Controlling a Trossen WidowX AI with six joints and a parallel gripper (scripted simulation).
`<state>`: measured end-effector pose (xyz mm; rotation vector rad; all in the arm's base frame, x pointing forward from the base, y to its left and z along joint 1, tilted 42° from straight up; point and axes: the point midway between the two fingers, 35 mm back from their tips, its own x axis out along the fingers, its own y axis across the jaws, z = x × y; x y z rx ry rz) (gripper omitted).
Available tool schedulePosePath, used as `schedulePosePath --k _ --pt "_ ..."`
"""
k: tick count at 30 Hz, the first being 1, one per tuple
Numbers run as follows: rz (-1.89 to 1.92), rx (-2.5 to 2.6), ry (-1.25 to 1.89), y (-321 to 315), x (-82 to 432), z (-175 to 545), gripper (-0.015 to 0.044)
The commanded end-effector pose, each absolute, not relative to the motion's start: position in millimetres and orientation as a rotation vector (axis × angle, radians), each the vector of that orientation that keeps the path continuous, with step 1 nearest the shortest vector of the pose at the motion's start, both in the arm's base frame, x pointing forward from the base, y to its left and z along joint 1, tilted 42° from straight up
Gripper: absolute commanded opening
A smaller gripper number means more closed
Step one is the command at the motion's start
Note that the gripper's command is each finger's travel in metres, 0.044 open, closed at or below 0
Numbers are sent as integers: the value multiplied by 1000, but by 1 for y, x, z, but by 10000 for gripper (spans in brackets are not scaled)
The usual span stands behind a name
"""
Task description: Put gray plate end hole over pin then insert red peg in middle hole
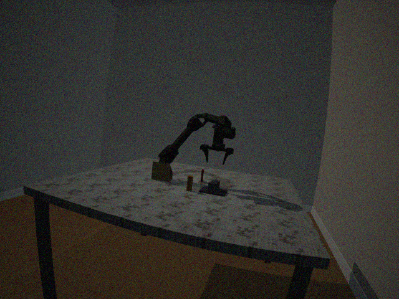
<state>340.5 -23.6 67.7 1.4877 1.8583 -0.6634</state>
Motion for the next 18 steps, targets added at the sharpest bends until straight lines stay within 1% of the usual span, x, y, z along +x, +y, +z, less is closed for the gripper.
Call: schedulePosePath --k 1,10,14,18 --pt "-537 1415 1851 3 317 102 440" --pt "-260 1233 1855 60 235 148 440" --pt "-254 1230 1855 59 232 145 440" --pt "-253 1231 1854 76 229 126 440"
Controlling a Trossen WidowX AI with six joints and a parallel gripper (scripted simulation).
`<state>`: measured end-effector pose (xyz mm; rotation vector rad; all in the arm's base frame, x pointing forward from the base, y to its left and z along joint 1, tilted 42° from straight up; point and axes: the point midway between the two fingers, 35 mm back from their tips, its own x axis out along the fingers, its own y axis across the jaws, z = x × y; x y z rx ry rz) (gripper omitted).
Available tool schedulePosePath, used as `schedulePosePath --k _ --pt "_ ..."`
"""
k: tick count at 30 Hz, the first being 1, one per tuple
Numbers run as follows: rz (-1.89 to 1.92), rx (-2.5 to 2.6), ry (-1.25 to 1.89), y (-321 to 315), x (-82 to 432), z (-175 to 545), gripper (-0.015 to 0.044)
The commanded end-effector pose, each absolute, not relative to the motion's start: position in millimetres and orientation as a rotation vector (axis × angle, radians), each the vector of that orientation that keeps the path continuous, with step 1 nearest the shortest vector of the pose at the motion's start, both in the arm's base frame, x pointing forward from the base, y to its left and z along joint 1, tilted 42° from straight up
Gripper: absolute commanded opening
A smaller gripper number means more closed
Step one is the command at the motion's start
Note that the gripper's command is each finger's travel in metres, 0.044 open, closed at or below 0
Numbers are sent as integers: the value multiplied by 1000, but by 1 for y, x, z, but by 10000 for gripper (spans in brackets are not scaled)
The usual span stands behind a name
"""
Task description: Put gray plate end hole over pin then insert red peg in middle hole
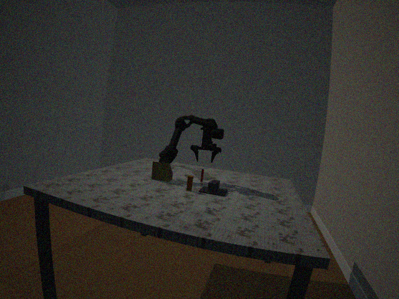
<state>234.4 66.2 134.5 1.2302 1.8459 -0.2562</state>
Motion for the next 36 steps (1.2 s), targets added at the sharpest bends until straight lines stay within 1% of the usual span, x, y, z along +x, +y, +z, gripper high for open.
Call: schedulePosePath --k 1,36 --pt "-253 1231 1854 77 228 124 440" --pt "-251 1232 1854 114 221 80 440"
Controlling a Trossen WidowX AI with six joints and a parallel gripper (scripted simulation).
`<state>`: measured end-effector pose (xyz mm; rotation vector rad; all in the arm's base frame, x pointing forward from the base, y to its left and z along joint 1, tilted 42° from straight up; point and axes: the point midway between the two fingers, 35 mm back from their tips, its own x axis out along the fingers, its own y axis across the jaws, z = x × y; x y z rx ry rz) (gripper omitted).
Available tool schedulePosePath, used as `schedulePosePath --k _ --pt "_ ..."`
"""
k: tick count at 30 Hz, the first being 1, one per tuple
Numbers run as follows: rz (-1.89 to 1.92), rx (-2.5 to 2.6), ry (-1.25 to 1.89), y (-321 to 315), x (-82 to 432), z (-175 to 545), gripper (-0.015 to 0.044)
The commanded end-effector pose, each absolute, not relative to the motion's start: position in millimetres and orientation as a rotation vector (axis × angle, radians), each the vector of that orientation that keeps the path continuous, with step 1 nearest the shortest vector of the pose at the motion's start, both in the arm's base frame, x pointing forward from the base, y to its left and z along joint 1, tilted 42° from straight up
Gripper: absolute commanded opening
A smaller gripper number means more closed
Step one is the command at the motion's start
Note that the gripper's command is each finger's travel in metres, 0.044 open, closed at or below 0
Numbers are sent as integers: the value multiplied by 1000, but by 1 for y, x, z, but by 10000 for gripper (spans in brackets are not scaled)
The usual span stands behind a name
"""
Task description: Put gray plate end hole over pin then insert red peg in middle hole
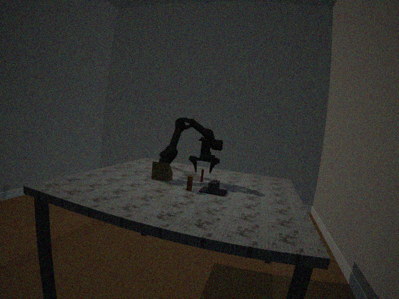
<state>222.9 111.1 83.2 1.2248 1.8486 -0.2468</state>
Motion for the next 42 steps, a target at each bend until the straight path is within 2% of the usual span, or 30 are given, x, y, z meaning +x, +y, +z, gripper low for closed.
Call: schedulePosePath --k 1,9,24,31,42 --pt "-251 1232 1854 115 221 79 440" --pt "-249 1233 1855 122 218 71 440" --pt "-249 1233 1855 122 218 71 46" --pt "-249 1233 1855 122 218 71 0" --pt "-255 1230 1850 107 225 87 0"
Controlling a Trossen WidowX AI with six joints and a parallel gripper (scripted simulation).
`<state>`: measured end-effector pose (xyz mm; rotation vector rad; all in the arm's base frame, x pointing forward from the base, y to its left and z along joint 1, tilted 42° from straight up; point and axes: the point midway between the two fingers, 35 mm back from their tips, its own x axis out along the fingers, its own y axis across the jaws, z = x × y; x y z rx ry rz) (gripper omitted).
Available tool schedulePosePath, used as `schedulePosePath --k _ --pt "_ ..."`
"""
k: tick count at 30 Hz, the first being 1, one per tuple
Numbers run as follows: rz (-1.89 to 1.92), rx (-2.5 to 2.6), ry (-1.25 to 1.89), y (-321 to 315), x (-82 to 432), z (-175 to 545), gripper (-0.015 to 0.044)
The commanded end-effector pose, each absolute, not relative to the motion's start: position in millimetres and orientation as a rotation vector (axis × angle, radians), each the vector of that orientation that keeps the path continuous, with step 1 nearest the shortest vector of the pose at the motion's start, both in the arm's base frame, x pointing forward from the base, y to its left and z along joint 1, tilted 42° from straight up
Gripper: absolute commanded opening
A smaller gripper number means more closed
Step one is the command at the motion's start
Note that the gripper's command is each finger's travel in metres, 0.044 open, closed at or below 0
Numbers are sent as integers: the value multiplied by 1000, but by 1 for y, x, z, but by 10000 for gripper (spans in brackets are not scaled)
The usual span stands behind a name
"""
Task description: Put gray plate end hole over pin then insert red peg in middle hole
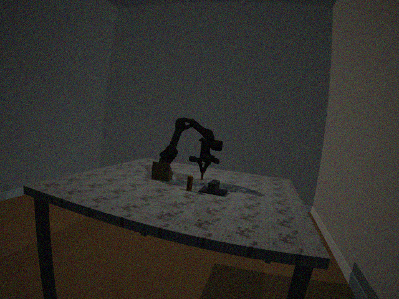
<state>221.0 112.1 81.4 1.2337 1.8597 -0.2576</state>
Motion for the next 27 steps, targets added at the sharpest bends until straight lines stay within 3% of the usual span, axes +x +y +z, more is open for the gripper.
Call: schedulePosePath --k 1,18,27 --pt "-256 1229 1850 104 226 89 0" --pt "-258 1227 1851 69 237 129 0" --pt "-261 1230 1847 65 252 117 0"
